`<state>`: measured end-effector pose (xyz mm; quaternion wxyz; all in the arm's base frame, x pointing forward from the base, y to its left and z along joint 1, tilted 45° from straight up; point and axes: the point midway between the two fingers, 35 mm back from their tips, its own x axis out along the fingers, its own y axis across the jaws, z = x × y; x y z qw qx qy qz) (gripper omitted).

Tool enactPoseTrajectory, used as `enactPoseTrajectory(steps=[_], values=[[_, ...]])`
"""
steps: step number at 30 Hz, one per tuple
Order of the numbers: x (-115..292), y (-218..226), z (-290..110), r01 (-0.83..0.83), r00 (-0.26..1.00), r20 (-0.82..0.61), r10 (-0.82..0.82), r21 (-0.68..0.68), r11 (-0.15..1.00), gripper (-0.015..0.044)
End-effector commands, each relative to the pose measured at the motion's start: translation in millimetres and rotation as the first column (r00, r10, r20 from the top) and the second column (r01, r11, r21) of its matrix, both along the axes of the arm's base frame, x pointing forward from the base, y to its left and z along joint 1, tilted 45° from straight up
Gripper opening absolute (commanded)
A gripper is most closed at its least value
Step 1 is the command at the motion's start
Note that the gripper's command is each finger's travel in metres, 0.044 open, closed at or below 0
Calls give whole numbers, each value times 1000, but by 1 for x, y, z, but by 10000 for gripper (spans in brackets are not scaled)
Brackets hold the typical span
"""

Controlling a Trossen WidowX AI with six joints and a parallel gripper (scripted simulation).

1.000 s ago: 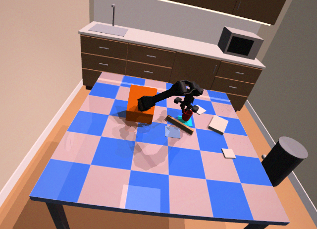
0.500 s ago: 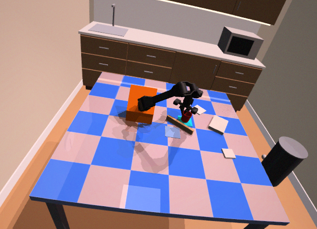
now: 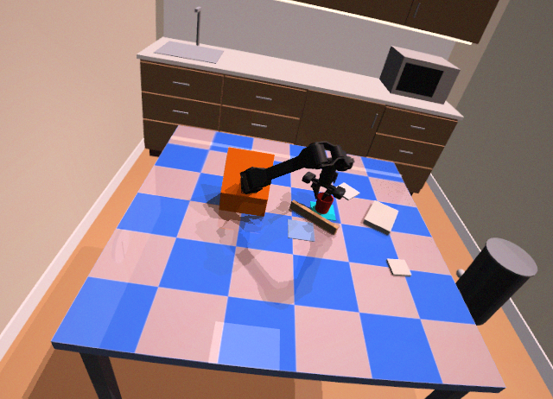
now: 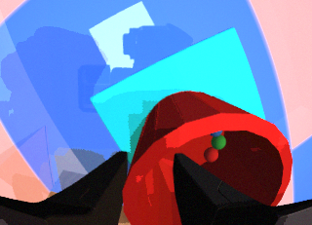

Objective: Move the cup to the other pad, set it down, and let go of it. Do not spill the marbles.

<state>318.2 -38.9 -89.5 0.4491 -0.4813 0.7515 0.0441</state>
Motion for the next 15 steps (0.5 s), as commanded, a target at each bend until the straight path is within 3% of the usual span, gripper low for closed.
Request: enactPoseTrajectory(steps=[1,15], values=[[0,0,1,1,1000,1,-1,0,1000,128],[4,16,16,-3,1000,0,3,0,1000,128]])
